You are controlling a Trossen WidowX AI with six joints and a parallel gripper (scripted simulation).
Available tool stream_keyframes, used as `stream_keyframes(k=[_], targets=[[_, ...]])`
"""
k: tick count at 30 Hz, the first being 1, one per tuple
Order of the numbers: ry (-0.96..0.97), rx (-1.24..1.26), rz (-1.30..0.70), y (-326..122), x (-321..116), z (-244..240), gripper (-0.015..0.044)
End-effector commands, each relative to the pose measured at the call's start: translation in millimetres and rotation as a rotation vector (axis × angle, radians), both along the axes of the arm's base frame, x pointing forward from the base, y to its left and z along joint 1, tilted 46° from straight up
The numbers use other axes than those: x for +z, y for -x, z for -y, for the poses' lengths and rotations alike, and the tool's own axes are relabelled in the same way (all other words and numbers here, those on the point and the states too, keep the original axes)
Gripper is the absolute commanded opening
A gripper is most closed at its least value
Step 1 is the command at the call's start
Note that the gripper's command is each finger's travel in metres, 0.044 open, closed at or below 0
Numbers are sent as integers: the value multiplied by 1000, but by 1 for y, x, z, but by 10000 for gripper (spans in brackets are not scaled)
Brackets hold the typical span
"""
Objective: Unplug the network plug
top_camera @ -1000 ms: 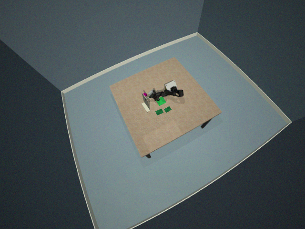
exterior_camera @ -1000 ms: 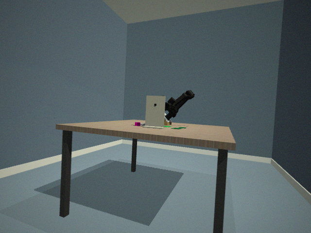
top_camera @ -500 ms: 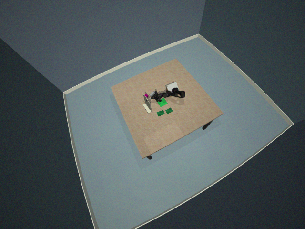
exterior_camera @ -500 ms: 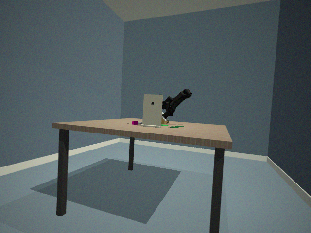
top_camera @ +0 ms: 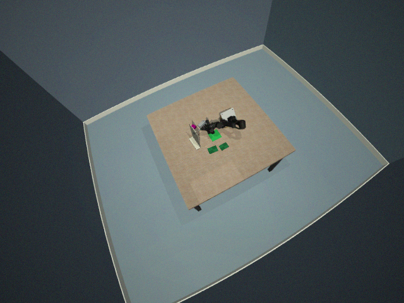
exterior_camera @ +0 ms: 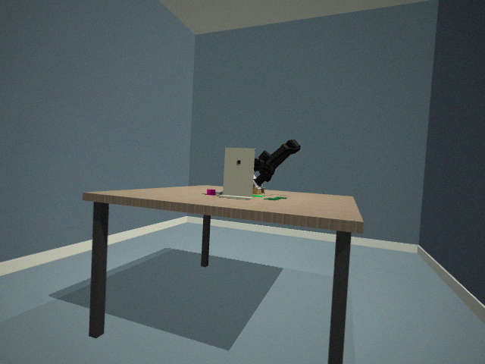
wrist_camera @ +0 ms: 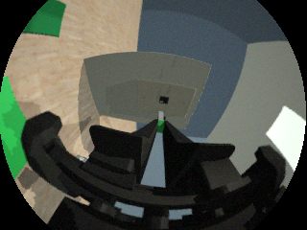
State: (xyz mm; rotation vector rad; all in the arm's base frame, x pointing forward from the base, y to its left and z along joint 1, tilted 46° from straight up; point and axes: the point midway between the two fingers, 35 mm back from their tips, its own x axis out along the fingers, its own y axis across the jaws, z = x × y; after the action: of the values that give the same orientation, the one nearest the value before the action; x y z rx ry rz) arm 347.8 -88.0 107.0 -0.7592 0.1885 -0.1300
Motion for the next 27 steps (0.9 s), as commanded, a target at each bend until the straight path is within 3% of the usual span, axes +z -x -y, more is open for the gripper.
stream_keyframes(k=[1, 27], targets=[[3, 3, 1, 4, 0, 0, 0], [2, 1, -2, 16, 15, 17, 0]])
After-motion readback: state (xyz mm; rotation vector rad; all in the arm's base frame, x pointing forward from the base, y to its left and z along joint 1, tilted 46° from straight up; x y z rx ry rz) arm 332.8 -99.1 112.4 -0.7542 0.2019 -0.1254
